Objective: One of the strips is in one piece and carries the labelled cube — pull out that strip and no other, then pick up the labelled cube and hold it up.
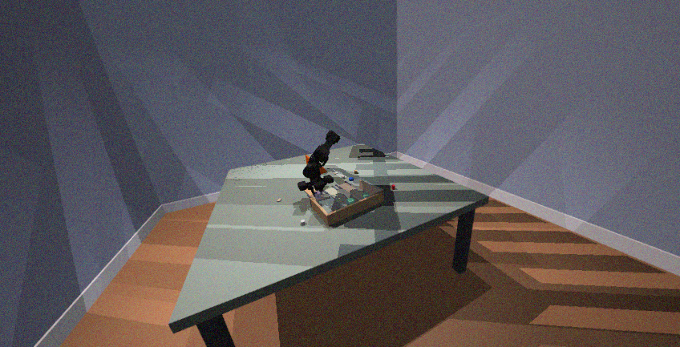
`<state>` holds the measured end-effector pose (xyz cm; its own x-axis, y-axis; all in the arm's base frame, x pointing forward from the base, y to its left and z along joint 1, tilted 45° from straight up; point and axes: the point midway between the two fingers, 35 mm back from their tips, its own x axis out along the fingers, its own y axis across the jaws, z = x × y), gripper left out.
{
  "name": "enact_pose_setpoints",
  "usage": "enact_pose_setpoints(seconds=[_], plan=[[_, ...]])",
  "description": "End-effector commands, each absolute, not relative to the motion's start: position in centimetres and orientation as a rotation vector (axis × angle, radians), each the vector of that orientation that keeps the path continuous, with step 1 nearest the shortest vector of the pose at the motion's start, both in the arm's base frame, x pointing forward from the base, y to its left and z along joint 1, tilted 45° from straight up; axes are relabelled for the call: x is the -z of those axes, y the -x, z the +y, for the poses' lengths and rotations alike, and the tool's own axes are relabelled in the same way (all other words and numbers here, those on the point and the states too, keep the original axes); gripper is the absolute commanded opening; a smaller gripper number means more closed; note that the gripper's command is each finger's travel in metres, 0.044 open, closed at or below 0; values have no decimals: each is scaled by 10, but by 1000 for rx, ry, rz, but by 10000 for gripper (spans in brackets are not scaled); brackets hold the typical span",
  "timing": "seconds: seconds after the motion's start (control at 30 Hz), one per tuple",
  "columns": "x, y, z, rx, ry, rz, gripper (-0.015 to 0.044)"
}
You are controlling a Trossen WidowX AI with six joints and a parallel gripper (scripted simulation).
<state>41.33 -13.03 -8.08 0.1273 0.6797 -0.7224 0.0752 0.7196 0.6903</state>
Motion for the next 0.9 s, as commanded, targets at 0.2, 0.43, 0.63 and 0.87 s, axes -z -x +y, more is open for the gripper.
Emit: enact_pose_setpoints(seconds=[0.2, 0.43, 0.63, 0.87], plan=[[63, -385, -137, -490, -680, 1399, 0], [48, -360, -139, -494, -681, 1396, 0], [45, -352, -139, -495, -681, 1396, 0], [41, -332, -134, -494, -682, 1397, 0]])
